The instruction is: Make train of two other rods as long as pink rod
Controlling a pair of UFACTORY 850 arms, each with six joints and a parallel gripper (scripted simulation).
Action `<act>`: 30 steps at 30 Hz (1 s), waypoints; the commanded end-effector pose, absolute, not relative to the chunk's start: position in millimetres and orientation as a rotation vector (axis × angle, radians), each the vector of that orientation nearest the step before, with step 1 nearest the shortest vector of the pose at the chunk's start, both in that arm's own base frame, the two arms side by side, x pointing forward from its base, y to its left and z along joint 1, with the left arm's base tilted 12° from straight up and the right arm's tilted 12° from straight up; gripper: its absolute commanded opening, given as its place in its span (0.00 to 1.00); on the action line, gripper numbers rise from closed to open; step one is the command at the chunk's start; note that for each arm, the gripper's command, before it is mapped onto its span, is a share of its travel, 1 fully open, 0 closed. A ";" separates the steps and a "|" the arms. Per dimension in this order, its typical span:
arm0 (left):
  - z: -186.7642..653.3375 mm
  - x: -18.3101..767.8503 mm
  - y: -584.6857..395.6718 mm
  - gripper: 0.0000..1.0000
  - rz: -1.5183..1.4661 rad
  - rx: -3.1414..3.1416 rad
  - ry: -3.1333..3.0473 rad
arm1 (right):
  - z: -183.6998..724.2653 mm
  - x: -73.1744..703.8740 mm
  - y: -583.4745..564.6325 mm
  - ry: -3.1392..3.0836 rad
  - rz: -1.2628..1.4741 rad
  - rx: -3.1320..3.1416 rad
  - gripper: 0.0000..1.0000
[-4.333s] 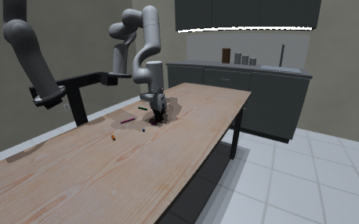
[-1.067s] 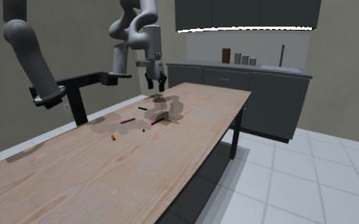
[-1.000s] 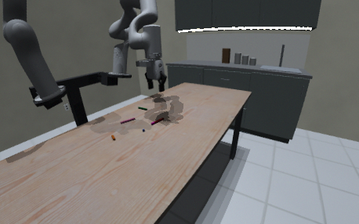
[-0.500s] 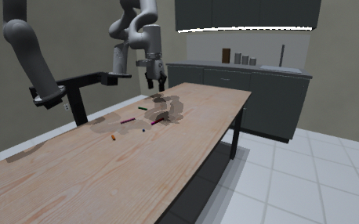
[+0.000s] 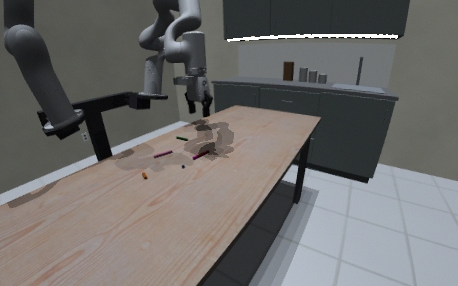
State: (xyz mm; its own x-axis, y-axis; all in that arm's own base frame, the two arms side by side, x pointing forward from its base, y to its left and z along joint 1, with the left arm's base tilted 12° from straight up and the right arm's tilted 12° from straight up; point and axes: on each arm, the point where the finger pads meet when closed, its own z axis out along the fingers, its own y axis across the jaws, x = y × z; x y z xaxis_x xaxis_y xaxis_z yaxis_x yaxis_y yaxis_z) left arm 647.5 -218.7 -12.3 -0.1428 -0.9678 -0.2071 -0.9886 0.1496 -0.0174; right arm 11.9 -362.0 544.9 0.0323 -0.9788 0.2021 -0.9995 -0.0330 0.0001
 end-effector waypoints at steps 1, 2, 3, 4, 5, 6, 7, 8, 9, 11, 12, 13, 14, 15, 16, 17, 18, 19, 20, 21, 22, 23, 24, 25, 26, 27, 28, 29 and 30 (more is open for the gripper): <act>-11.2 648.4 -219.2 1.00 0.180 -1.936 2.247 | 545.7 12.0 -362.2 -2.080 0.221 2.149 1.00; -11.2 648.4 -219.2 1.00 0.180 -1.936 2.247 | 545.7 12.0 -362.2 -2.080 0.221 2.149 1.00; -11.2 648.4 -219.2 1.00 0.180 -1.936 2.247 | 545.7 12.0 -362.2 -2.080 0.221 2.149 1.00; -11.2 648.4 -219.2 1.00 0.180 -1.936 2.247 | 545.7 12.0 -362.2 -2.080 0.221 2.149 1.00; -11.2 648.4 -219.2 1.00 0.180 -1.936 2.247 | 545.7 12.0 -362.2 -2.080 0.221 2.149 1.00; -11.2 648.4 -219.2 1.00 0.180 -1.936 2.247 | 545.7 12.0 -362.2 -2.080 0.221 2.149 1.00; -11.2 648.4 -219.2 1.00 0.180 -1.936 2.247 | 545.7 12.0 -362.2 -2.080 0.221 2.149 1.00; -11.2 648.4 -219.2 1.00 0.180 -1.936 2.247 | 545.7 12.0 -362.2 -2.080 0.221 2.149 1.00; -11.2 648.4 -219.2 1.00 0.180 -1.936 2.247 | 545.7 12.0 -362.2 -2.080 0.221 2.149 1.00; -11.2 648.4 -219.2 1.00 0.180 -1.936 2.247 | 545.7 12.0 -362.2 -2.080 0.221 2.149 1.00; -11.2 648.4 -219.2 1.00 0.180 -1.936 2.247 | 545.7 12.0 -362.2 -2.080 0.221 2.149 1.00; -11.2 648.4 -219.2 1.00 0.180 -1.936 2.247 | 545.7 12.0 -362.2 -2.080 0.221 2.149 1.00; -11.2 648.4 -219.2 1.00 0.180 -1.936 2.247 | 545.7 12.0 -362.2 -2.080 0.221 2.149 1.00; -11.2 648.4 -219.2 1.00 0.180 -1.936 2.247 | 545.7 12.0 -362.2 -2.080 0.221 2.149 1.00; -11.2 648.4 -219.2 1.00 0.180 -1.936 2.247 | 545.7 12.0 -362.2 -2.080 0.221 2.149 1.00; -11.2 648.4 -219.2 1.00 0.180 -1.936 2.247 | 545.7 12.0 -362.2 -2.080 0.221 2.149 1.00; -11.2 648.4 -219.2 1.00 0.180 -1.936 2.247 | 545.7 12.0 -362.2 -2.080 0.221 2.149 1.00; -11.2 648.4 -219.2 1.00 0.180 -1.936 2.247 | 545.7 12.0 -362.2 -2.080 0.221 2.149 1.00; -11.2 648.4 -219.2 1.00 0.180 -1.936 2.247 | 545.7 12.0 -362.2 -2.080 0.221 2.149 1.00; -11.2 648.4 -219.2 1.00 0.180 -1.936 2.247 | 545.7 12.0 -362.2 -2.080 0.221 2.149 1.00; -11.2 648.4 -219.2 1.00 0.180 -1.936 2.247 | 545.7 12.0 -362.2 -2.080 0.221 2.149 1.00; -11.2 648.4 -219.2 1.00 0.180 -1.936 2.247 | 545.7 12.0 -362.2 -2.080 0.221 2.149 1.00; -11.2 648.4 -219.2 1.00 0.180 -1.936 2.247 | 545.7 12.0 -362.2 -2.080 0.221 2.149 1.00; -11.2 648.4 -219.2 1.00 0.180 -1.936 2.247 | 545.7 12.0 -362.2 -2.080 0.221 2.149 1.00; -11.2 648.4 -219.2 1.00 0.180 -1.936 2.247 | 545.7 12.0 -362.2 -2.080 0.221 2.149 1.00; -11.2 648.4 -219.2 1.00 0.180 -1.936 2.247 | 545.7 12.0 -362.2 -2.080 0.221 2.149 1.00; -11.2 648.4 -219.2 1.00 0.180 -1.936 2.247 | 545.7 12.0 -362.2 -2.080 0.221 2.149 1.00; -11.2 648.4 -219.2 1.00 0.180 -1.936 2.247 | 545.7 12.0 -362.2 -2.080 0.221 2.149 1.00; -11.2 648.4 -219.2 1.00 0.180 -1.936 2.247 | 545.7 12.0 -362.2 -2.080 0.221 2.149 1.00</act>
State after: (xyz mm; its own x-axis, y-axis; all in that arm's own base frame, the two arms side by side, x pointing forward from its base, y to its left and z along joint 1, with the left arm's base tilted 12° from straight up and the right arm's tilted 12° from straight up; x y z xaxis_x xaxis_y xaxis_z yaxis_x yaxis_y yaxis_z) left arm 647.5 -218.7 -12.3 -0.1428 -0.9678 -0.2071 -0.9886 0.1496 -0.0174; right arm 11.9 -362.0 544.9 0.0323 -0.9788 0.2021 -0.9995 -0.0330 0.0001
